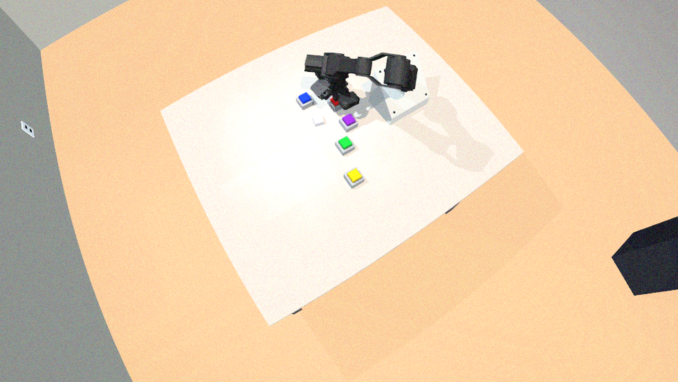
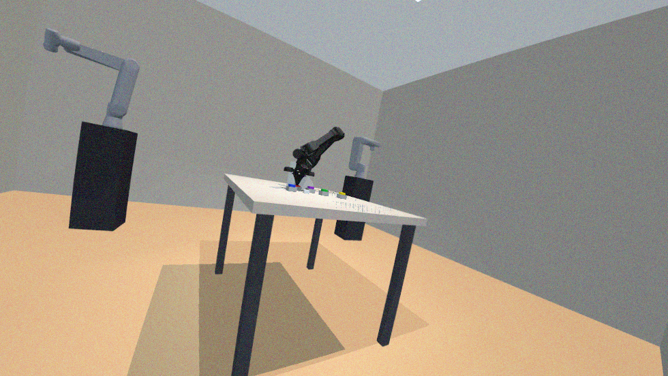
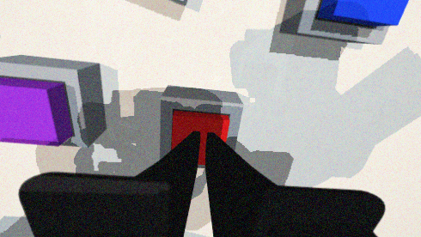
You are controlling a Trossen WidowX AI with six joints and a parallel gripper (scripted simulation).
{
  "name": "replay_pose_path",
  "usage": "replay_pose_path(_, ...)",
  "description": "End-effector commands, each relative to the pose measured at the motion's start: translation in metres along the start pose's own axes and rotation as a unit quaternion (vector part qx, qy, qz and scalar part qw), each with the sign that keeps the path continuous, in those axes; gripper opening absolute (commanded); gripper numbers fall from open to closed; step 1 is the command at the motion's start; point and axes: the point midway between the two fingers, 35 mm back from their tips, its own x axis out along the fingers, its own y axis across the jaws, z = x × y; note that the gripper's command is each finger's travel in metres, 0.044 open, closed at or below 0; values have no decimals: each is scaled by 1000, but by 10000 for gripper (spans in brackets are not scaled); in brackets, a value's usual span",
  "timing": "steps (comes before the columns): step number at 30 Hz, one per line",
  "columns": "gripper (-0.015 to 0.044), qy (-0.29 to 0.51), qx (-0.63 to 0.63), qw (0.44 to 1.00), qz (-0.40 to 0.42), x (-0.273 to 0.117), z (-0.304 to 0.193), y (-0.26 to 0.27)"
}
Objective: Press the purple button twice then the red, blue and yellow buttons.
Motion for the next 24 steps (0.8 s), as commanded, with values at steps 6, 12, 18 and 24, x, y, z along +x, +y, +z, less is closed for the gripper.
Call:
replay_pose_path(6,20,3,4,1000,3,2,-2,2)
replay_pose_path(12,20,3,4,1000,3,2,-2,2)
replay_pose_path(18,20,3,3,1000,2,-29,-2,1)
replay_pose_path(24,20,3,4,1000,1,-54,0,-1)
